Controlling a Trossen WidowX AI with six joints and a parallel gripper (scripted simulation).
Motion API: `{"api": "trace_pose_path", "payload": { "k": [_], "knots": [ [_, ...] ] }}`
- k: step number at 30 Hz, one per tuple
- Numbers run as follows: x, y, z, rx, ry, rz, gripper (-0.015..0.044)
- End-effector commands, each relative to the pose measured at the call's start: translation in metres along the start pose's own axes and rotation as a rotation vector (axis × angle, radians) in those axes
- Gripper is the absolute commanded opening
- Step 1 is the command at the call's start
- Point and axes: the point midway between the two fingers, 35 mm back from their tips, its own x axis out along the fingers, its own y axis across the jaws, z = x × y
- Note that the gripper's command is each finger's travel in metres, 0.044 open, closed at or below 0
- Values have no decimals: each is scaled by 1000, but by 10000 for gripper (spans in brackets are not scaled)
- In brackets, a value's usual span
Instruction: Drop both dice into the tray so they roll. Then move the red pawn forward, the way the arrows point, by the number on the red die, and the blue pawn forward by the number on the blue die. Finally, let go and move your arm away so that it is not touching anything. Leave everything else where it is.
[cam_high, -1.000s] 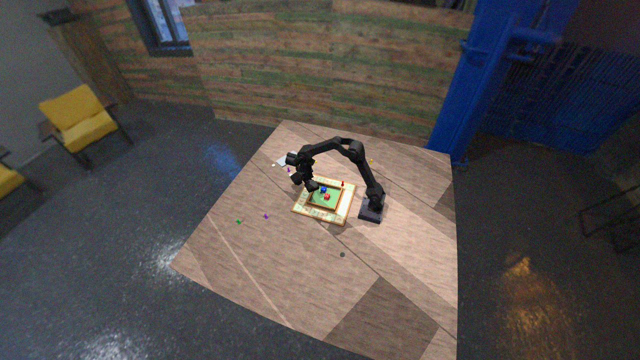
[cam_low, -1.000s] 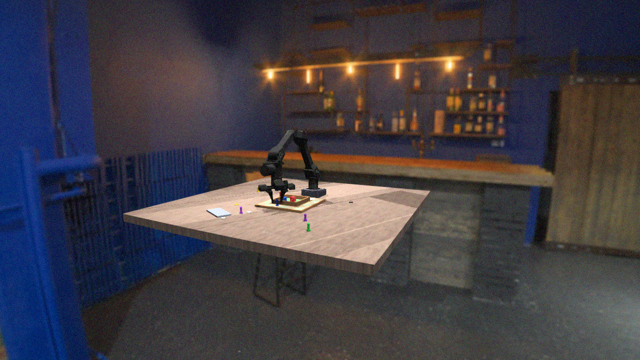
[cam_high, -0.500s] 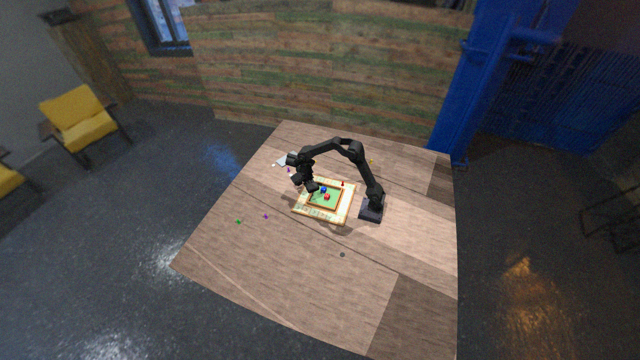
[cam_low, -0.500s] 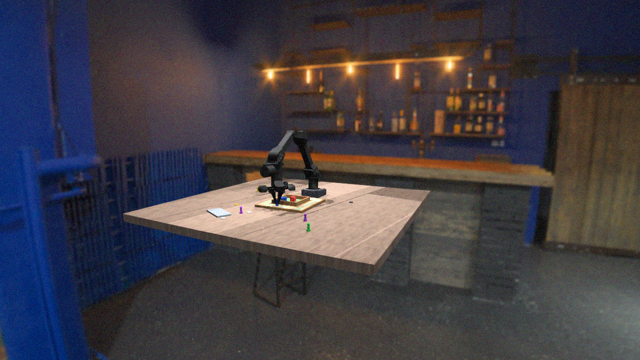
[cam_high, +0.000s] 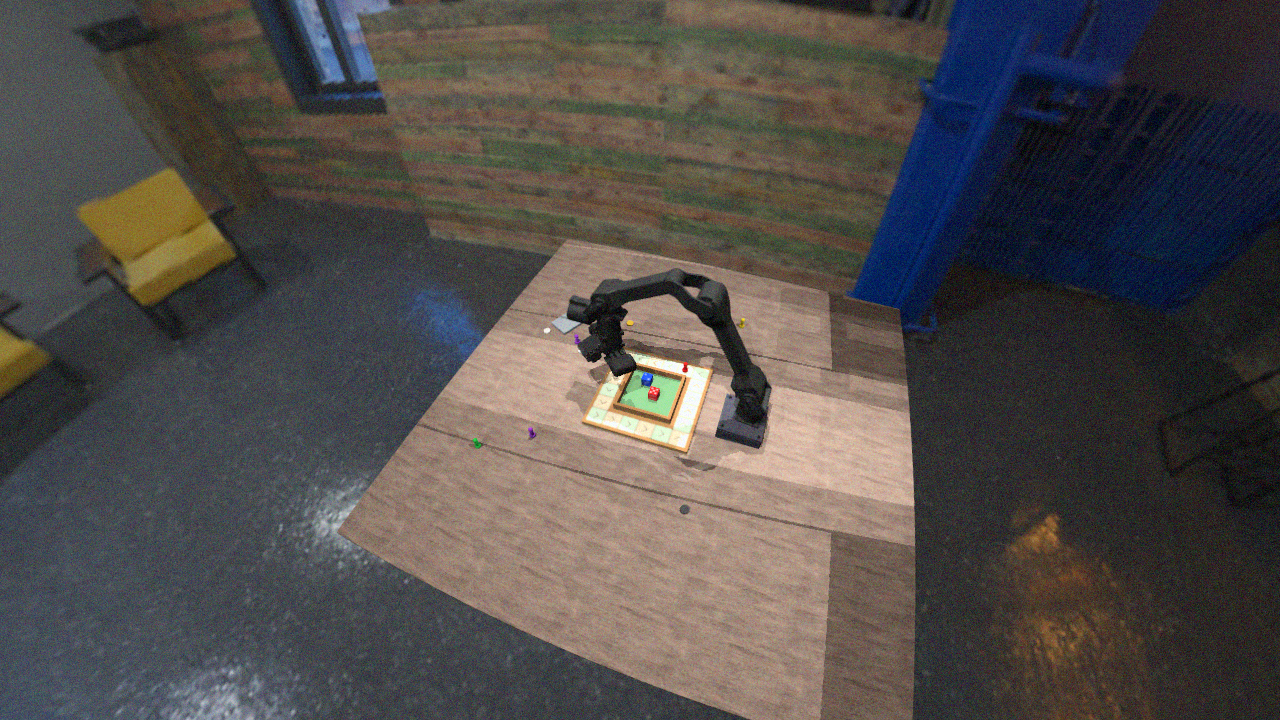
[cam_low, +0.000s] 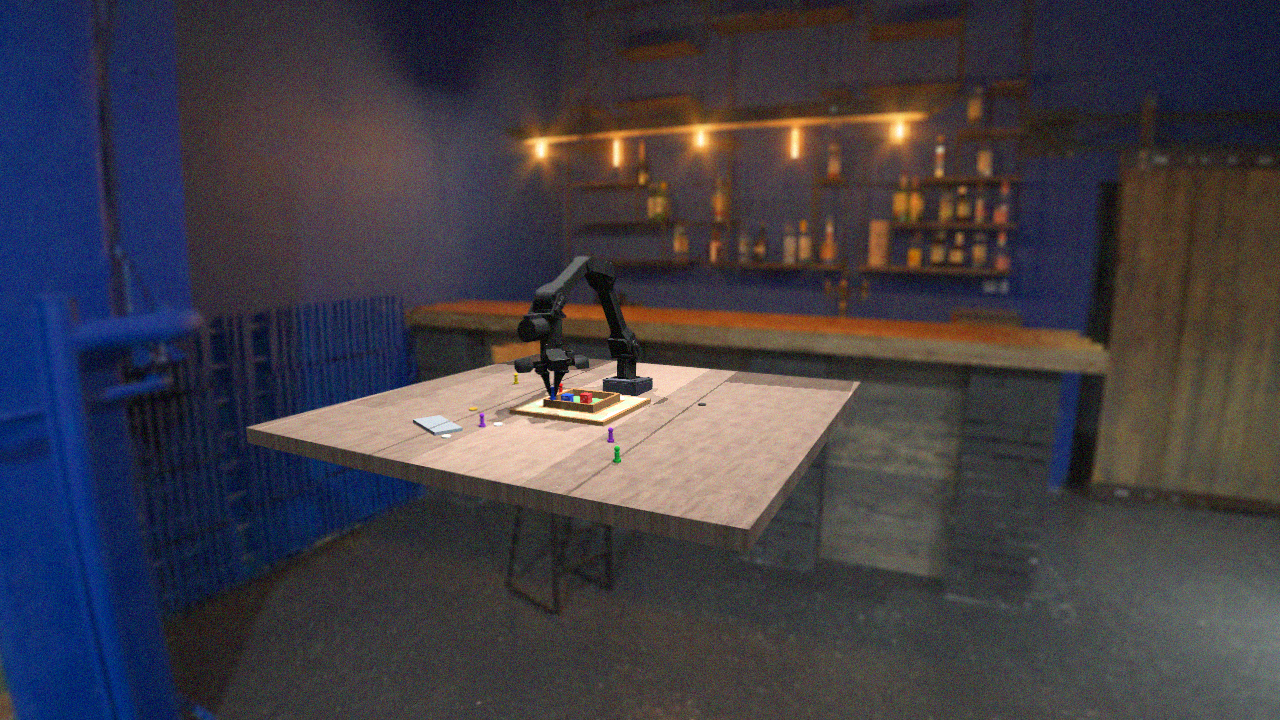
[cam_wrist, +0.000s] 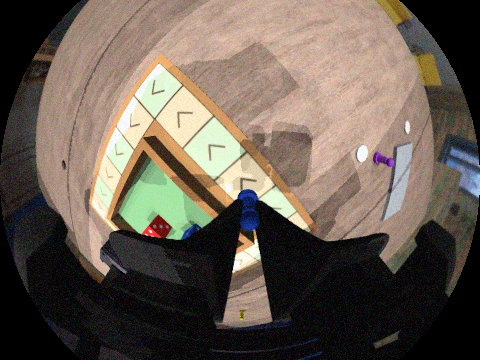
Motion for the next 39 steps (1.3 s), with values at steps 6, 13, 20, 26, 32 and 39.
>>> {"api": "trace_pose_path", "payload": {
  "k": [6,13,20,26,32,39],
  "knots": [
    [-56,-1,0,-3,-16,-9,0],
    [-91,3,-5,-3,-16,-8,0],
    [-85,8,3,-3,-17,-8,0],
    [-52,33,35,-4,-20,-6,0],
    [-20,63,60,-4,-22,-3,0],
    [-11,66,63,-4,-22,-3,0]
  ]
}}
